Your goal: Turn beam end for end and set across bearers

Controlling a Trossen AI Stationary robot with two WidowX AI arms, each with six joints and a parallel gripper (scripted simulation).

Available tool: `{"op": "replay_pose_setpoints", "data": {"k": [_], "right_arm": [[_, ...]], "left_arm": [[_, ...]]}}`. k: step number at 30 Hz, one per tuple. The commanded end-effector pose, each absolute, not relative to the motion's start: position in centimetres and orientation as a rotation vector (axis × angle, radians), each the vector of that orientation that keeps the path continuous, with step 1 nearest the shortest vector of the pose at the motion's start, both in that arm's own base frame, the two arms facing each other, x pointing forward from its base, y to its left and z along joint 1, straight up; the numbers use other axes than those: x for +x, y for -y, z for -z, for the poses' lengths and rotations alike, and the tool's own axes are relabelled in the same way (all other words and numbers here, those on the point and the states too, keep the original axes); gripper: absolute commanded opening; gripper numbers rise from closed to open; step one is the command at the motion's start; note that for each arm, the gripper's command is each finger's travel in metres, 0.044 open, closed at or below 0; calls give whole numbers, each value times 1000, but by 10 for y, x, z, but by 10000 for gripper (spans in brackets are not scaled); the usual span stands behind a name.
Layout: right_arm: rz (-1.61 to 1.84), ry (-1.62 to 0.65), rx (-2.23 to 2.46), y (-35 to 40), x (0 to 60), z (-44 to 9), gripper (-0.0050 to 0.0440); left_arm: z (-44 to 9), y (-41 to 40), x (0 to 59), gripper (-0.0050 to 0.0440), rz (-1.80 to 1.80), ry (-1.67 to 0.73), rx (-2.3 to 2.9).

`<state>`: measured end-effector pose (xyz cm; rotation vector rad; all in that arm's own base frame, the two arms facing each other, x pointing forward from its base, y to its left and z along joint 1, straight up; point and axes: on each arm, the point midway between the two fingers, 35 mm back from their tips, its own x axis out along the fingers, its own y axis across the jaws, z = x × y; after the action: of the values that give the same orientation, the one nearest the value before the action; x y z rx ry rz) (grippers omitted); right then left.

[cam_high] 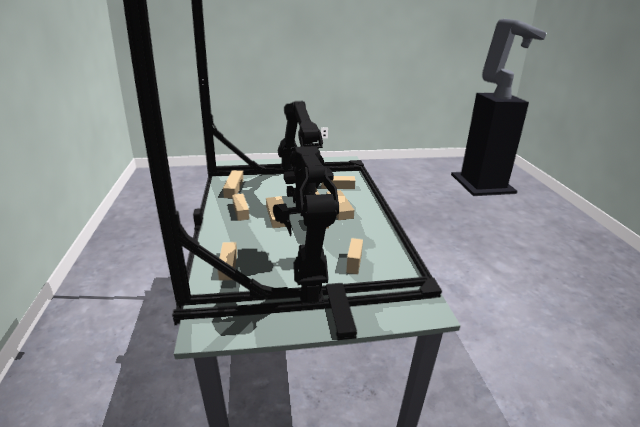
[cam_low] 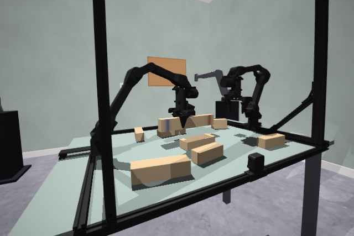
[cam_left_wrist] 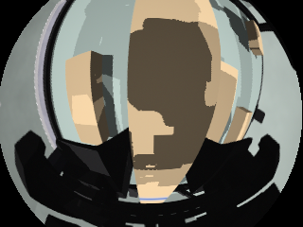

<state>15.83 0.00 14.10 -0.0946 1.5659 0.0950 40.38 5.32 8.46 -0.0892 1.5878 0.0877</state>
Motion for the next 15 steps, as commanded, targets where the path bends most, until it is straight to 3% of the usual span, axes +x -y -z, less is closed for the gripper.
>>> {"op": "replay_pose_setpoints", "data": {"k": [1, 15], "right_arm": [[-91, -1569, -91, 0, 157, -141, 440], [-91, -1569, -91, 0, 157, -141, 440]], "left_arm": [[-92, -53, 404, 0, -92, -1569, -92], [-92, -52, 403, 0, -135, -1567, -135]]}}
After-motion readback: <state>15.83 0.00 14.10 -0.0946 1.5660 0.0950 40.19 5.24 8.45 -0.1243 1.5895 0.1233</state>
